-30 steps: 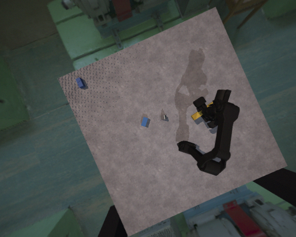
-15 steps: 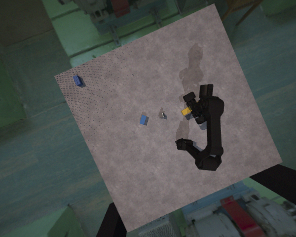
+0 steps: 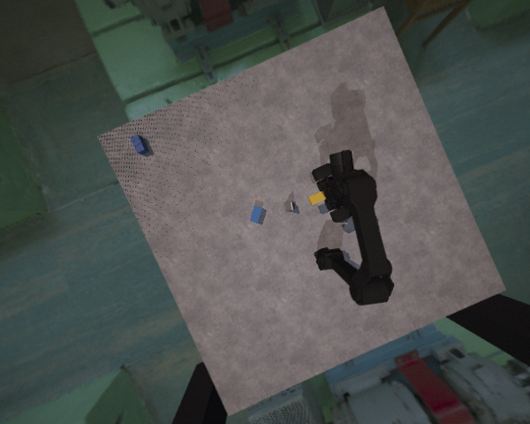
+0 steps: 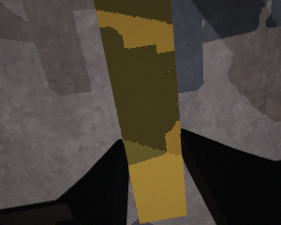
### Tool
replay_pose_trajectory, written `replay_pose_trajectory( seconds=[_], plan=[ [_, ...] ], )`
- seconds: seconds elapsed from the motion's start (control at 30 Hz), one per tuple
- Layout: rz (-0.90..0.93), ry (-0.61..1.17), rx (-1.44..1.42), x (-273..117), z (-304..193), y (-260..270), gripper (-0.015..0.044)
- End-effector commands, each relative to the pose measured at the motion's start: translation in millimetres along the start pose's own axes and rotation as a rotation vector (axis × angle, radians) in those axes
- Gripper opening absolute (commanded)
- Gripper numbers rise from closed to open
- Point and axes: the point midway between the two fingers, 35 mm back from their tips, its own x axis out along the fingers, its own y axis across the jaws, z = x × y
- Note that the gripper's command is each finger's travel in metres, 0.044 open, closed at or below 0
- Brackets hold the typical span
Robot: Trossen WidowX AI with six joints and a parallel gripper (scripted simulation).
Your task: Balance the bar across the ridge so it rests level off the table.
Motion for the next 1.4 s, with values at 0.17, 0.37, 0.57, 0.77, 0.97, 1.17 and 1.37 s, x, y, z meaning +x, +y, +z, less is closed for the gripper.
replay_pose_trajectory(
  seconds=[0.17,0.37,0.57,0.77,0.97,1.17,1.37],
  plan=[
    [-0.002,0.004,0.056,-0.2,-35.5,9.5,0.0],
    [-0.002,0.006,0.091,-0.5,-58.3,13.3,0.0],
    [-0.002,0.008,0.126,-0.8,-81.3,15.3,0.0],
    [-0.003,0.01,0.161,-1.2,-104.5,15.8,0.0],
    [-0.003,0.012,0.196,-1.7,-127.6,14.7,0.0],
    [-0.004,0.013,0.222,-2.1,-144.7,13.8,0.0],
    [-0.004,0.013,0.222,3.4,-145.5,14.2,0.0]
  ],
)
